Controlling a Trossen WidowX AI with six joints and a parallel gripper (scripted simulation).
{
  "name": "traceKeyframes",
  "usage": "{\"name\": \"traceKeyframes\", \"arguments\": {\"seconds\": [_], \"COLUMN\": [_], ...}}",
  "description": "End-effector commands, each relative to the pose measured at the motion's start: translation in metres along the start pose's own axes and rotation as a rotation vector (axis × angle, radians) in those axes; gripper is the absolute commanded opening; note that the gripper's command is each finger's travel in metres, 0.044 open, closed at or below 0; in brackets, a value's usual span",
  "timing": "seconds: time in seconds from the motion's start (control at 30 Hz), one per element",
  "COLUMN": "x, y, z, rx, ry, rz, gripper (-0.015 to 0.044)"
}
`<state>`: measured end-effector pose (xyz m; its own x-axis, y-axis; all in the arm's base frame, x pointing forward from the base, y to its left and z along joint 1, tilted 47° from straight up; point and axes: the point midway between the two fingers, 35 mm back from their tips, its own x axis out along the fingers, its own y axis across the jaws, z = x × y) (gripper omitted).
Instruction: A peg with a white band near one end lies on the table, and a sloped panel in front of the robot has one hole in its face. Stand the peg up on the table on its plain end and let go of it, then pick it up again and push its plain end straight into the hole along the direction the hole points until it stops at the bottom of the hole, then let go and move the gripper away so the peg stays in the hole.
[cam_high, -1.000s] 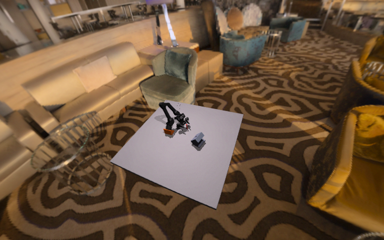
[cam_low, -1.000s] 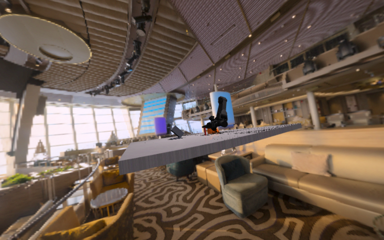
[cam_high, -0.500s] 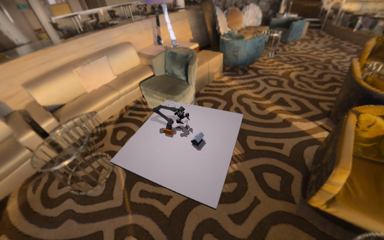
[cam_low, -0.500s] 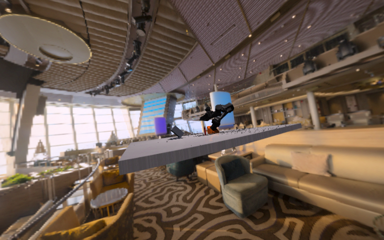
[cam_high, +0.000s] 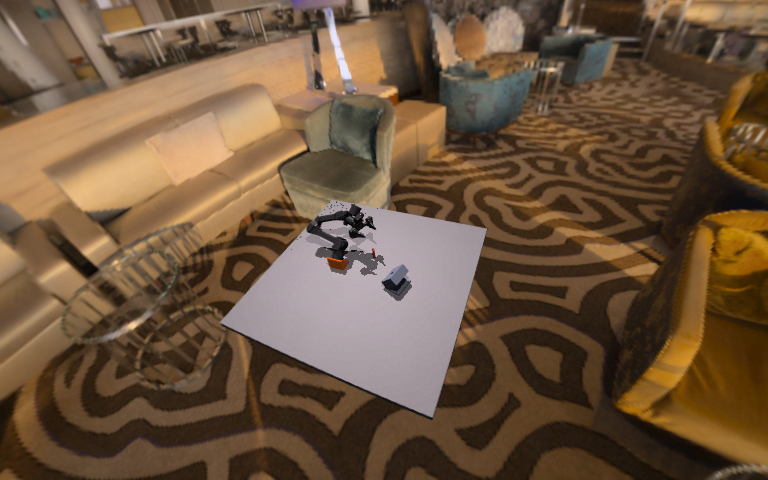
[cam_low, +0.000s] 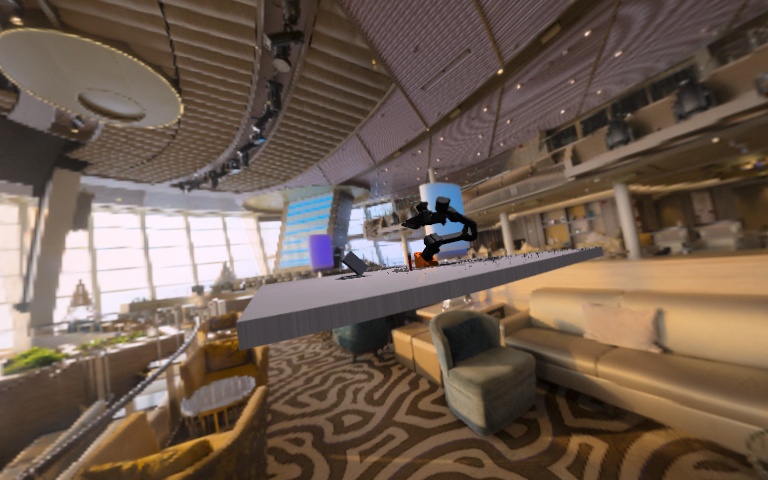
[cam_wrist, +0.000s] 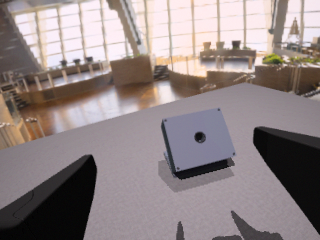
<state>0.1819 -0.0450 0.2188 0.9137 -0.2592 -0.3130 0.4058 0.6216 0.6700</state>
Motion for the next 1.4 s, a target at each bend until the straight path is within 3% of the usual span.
{"name": "traceKeyframes", "arguments": {"seconds": [0.0,0.73,1.37], "x": [0.002,0.02,0.022], "y": [-0.001,-0.019,-0.01], "z": [-0.003,-0.054,-0.075], "rx": [-0.049,-0.306,-0.177], "ry": [0.045,0.702,1.301], "rz": [-0.022,-0.202,-0.092], "gripper": [0.044,0.044,0.044]}}
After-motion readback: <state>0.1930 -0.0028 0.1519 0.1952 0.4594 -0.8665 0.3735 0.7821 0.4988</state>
